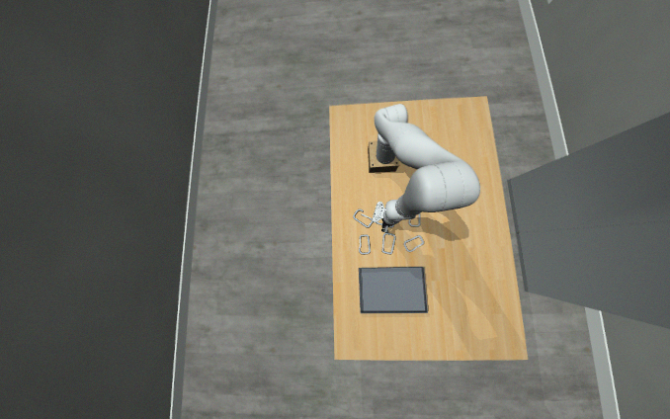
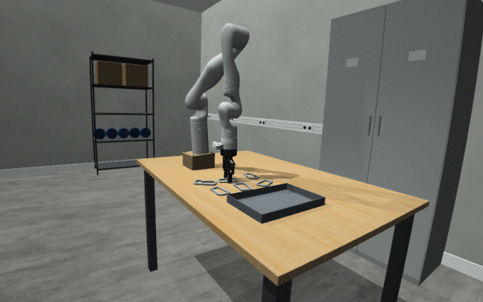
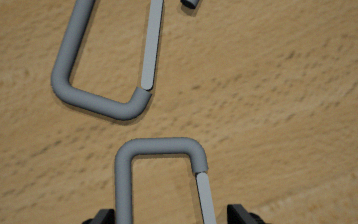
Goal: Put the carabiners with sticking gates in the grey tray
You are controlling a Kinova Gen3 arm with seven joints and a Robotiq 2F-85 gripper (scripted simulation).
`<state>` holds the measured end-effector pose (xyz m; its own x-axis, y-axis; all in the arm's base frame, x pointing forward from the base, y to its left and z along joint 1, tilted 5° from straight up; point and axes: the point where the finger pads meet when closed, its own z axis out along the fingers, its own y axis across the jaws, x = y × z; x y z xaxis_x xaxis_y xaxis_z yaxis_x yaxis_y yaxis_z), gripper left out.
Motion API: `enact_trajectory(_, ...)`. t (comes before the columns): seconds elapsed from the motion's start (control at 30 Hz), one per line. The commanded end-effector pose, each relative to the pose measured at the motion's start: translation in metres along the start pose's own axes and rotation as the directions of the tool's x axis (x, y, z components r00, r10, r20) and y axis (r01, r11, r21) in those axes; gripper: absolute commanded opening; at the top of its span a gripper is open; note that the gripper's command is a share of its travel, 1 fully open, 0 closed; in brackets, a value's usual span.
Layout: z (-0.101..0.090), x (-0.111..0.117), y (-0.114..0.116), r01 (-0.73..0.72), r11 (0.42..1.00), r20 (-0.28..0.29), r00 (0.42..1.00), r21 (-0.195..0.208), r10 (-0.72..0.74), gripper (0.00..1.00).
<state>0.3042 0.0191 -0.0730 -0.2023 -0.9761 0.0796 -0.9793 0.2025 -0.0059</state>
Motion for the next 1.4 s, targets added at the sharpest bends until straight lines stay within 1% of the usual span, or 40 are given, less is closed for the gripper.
enact_trajectory(0.0, -0.0002, -0.0002, -0.0004, 0.0, 1.0, 0.0, 1.0, 0.001, 0.0, 0.67)
enact_trajectory(0.5, -0.0002, -0.0002, -0.0004, 0.0, 1.0, 0.0, 1.0, 0.001, 0.0, 0.67)
enact_trajectory(0.53, -0.0011, -0.0002, -0.0001, 0.0, 1.0, 0.001, 1.0, 0.001, 0.0, 0.63)
enact_trajectory(1.07, -0.0011, -0.0002, -0.0001, 0.0, 1.0, 0.001, 1.0, 0.001, 0.0, 0.63)
enact_trajectory(1.1, -0.0018, -0.0003, 0.0001, 0.0, 1.0, 0.001, 1.0, 0.001, 0.0, 0.59)
enact_trajectory(1.37, -0.0018, -0.0003, 0.0001, 0.0, 1.0, 0.001, 1.0, 0.001, 0.0, 0.59)
